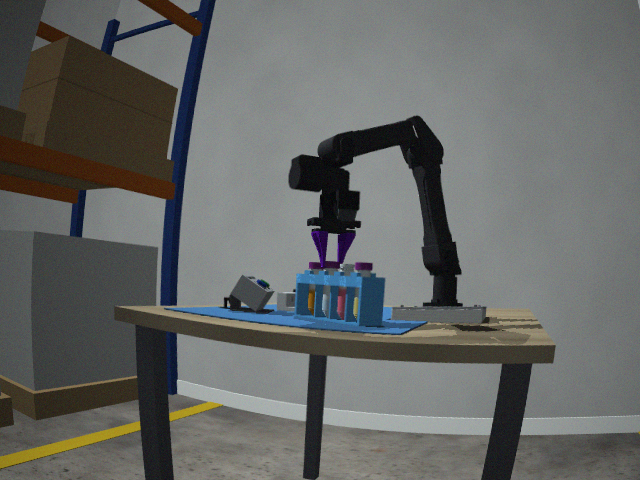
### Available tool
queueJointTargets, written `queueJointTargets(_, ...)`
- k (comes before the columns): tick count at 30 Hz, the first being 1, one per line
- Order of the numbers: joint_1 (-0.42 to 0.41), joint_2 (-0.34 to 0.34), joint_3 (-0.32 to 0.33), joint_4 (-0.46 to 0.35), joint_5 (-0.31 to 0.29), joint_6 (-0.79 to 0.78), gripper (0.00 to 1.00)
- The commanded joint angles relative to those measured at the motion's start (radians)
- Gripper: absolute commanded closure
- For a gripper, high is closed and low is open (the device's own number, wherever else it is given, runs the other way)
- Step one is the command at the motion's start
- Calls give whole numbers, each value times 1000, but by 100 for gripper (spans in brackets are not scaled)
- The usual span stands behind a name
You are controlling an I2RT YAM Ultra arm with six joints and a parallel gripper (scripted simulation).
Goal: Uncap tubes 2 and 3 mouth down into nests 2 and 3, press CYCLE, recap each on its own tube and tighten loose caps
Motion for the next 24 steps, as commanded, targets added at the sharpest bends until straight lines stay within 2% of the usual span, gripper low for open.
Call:
queueJointTargets(1, 2, -7, 7, -3, -3, -187, 100)
queueJointTargets(3, 2, -7, 7, -3, -3, -268, 100)
queueJointTargets(10, 2, -7, 7, -3, -3, -268, 100)
queueJointTargets(11, 2, -7, 7, -3, -3, -268, 51)
queueJointTargets(23, 2, -7, 7, -3, -3, -268, 51)
queueJointTargets(24, 1, -7, 9, -5, -3, -185, 51)
